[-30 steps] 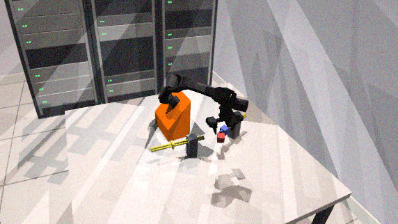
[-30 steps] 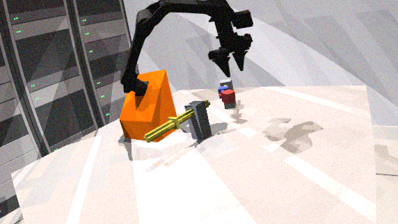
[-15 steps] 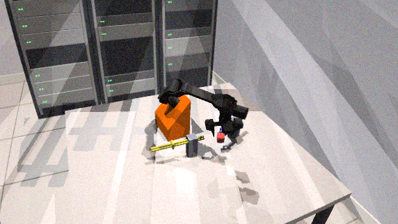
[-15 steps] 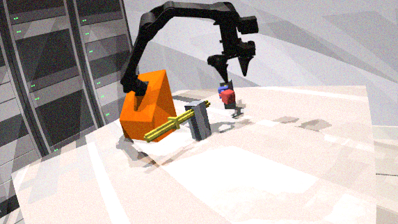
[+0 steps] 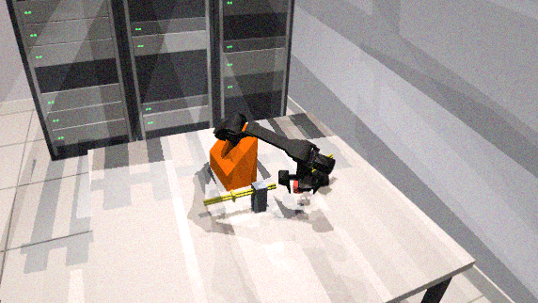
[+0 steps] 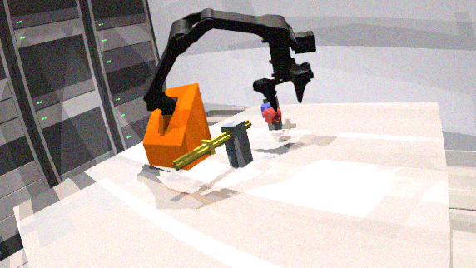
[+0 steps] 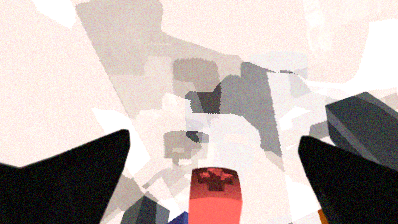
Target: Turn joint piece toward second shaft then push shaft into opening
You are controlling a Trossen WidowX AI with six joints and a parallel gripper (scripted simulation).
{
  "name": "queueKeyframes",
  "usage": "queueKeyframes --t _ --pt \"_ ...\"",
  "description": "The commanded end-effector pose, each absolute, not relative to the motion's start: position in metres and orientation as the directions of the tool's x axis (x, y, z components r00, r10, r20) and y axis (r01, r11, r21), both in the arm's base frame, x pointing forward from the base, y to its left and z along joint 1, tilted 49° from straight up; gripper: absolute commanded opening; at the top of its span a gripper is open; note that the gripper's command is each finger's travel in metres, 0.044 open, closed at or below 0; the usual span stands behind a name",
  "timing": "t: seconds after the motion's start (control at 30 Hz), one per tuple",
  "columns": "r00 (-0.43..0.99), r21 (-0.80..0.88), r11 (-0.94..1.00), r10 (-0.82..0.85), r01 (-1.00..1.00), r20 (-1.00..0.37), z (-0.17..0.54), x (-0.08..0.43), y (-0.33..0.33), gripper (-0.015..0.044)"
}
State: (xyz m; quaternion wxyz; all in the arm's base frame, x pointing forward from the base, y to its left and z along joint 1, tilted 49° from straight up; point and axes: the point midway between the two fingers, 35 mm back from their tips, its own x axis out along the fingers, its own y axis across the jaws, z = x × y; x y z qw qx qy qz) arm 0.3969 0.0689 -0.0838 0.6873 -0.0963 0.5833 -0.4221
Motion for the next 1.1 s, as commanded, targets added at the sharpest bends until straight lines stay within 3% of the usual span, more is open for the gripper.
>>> queueKeyframes --t 0.0,1.07 --pt "-0.058 -0.645 0.612 -0.703 0.458 -0.709 -0.107 0.393 0.043 0.0440" --pt "-0.060 -0.646 0.613 -0.703 0.456 -0.709 -0.148 0.330 0.045 0.0440"
